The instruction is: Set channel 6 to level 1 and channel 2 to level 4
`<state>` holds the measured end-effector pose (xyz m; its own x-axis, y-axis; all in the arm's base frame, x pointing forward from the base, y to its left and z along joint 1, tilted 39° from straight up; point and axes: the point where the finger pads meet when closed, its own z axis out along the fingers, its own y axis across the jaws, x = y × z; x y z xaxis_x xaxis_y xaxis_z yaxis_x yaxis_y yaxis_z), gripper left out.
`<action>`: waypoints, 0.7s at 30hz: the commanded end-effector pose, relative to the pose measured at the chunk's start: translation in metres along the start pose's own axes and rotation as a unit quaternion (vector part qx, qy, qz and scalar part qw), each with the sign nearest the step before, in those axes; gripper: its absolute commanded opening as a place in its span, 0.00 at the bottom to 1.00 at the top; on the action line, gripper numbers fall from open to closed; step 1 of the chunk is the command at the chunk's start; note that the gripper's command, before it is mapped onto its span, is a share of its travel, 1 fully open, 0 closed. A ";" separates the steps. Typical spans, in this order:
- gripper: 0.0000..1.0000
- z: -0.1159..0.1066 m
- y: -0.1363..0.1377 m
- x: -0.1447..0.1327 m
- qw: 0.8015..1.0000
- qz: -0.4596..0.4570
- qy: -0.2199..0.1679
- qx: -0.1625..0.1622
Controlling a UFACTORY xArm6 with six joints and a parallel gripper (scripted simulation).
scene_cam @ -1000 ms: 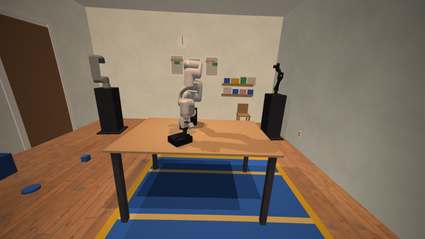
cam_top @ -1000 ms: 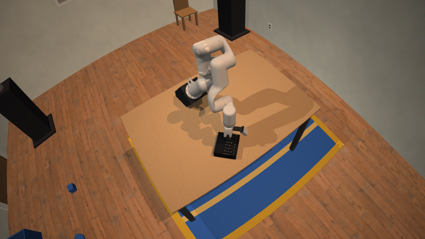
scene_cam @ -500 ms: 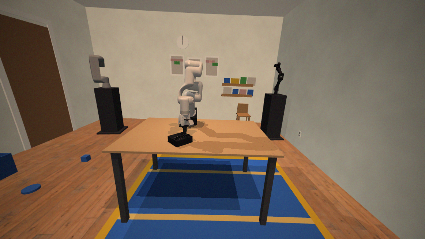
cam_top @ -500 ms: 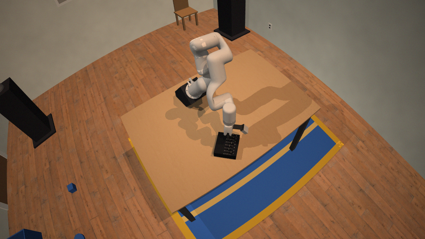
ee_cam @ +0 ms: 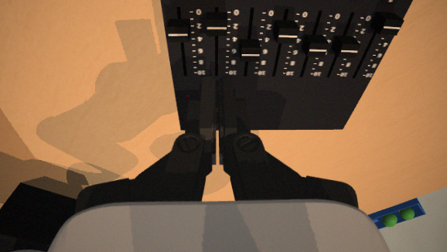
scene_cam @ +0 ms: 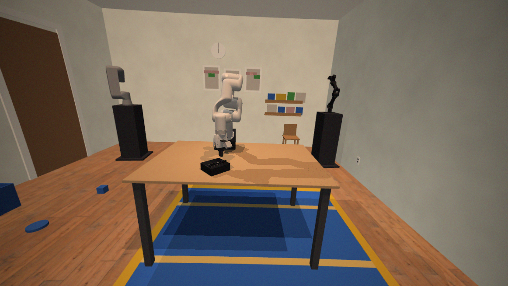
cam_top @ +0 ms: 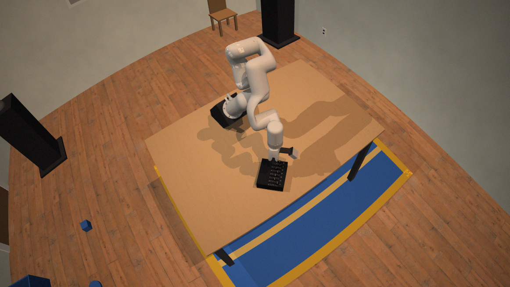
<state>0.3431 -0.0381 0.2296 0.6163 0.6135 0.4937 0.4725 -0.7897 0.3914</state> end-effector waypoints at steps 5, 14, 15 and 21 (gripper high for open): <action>1.00 -0.002 0.001 0.001 1.000 0.000 0.001 -0.001; 1.00 -0.021 0.001 0.001 1.000 0.000 0.001 -0.001; 1.00 -0.025 0.001 0.001 1.000 0.000 0.001 -0.001; 1.00 -0.053 0.001 0.001 1.000 0.000 0.001 -0.001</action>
<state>0.3286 -0.0382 0.2506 0.6160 0.6136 0.4940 0.4718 -0.7896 0.3924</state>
